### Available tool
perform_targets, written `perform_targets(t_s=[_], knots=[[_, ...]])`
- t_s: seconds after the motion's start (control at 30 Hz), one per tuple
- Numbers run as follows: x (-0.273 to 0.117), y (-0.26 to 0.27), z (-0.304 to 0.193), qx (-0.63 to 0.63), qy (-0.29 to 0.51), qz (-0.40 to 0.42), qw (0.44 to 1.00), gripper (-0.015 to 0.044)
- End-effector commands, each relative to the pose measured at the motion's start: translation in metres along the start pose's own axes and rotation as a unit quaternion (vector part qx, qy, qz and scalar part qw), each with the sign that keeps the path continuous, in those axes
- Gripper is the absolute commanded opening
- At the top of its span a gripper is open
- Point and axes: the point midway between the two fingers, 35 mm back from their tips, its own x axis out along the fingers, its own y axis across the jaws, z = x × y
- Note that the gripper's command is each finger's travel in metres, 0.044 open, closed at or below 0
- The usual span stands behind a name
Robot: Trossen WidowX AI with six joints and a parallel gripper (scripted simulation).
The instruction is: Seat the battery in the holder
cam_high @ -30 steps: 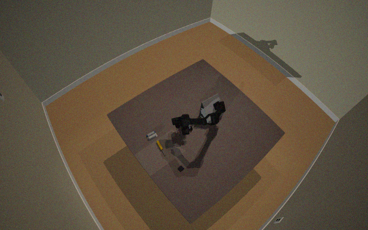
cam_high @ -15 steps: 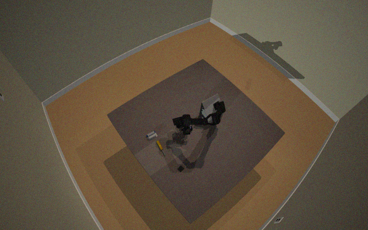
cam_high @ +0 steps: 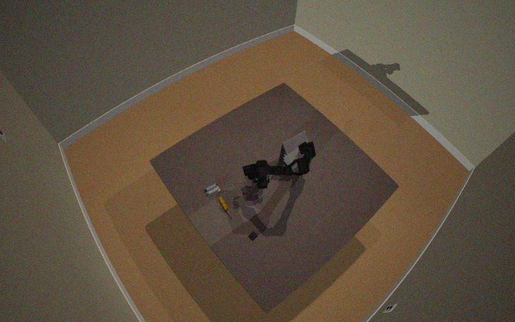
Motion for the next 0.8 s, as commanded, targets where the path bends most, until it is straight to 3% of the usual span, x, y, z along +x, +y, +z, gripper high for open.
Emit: perform_targets(t_s=[0.0,0.13,0.27,0.73,0.77], knots=[[0.0,0.001,-0.001,0.001,-0.001,0.0,1.0,0.0082],[0.0,0.001,-0.001,0.001,-0.001,0.0,1.0,0.0082],[0.0,0.001,-0.001,0.001,-0.001,0.0,1.0,0.0185],[-0.015,-0.001,-0.003,-0.001,-0.001,-0.001,1.0,0.0185],[-0.014,-0.001,-0.003,0.003,0.001,0.001,1.0,0.0211]])
